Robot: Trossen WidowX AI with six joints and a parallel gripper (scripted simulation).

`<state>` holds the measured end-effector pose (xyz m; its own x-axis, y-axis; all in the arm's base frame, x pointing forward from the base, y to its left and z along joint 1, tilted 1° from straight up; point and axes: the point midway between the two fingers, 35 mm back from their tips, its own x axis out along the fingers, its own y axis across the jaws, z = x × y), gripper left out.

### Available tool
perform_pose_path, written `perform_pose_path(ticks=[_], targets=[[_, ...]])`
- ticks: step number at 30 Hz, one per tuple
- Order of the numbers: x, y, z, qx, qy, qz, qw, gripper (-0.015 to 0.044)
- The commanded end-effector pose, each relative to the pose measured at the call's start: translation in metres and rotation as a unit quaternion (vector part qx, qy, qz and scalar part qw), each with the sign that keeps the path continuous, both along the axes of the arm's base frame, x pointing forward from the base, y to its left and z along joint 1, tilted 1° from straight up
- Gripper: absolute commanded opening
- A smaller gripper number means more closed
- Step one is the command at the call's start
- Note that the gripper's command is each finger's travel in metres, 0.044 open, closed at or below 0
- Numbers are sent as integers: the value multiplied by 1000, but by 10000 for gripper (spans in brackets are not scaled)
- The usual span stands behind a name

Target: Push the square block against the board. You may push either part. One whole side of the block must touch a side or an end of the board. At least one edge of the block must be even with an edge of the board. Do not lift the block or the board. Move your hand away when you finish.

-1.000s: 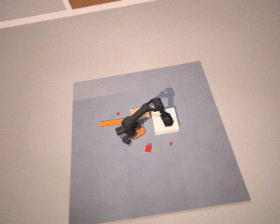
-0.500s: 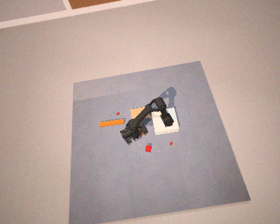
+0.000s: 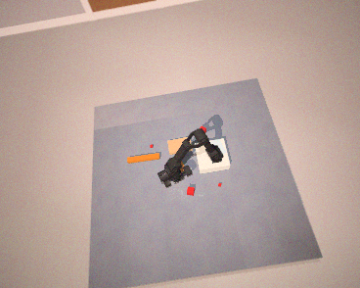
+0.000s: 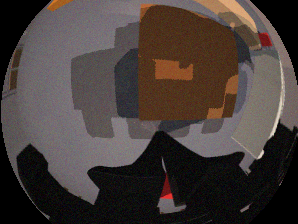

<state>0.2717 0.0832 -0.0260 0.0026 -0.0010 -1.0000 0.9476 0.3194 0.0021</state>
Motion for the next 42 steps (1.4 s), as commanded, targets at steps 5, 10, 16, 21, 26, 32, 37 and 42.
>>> perform_pose_path(ticks=[5, 10, 16, 21, 26, 32, 37, 42], targets=[[6, -2, 0, 2, -9, -2, 1000, 0], [7, -5, 0, 1, -9, -2, 1000, 0], [9, -10, 0, 1, -9, -2, 1000, 0], [11, -13, 0, 1, -9, -2, 1000, 0], [12, -16, 0, 1, -9, -2, 1000, 0], [14, -21, 0, 1, -10, -2, 1000, 0], [15, -24, 0, 0, -10, -2, 1000, 0], [16, -28, 0, 0, -10, -2, 1000, 0]])
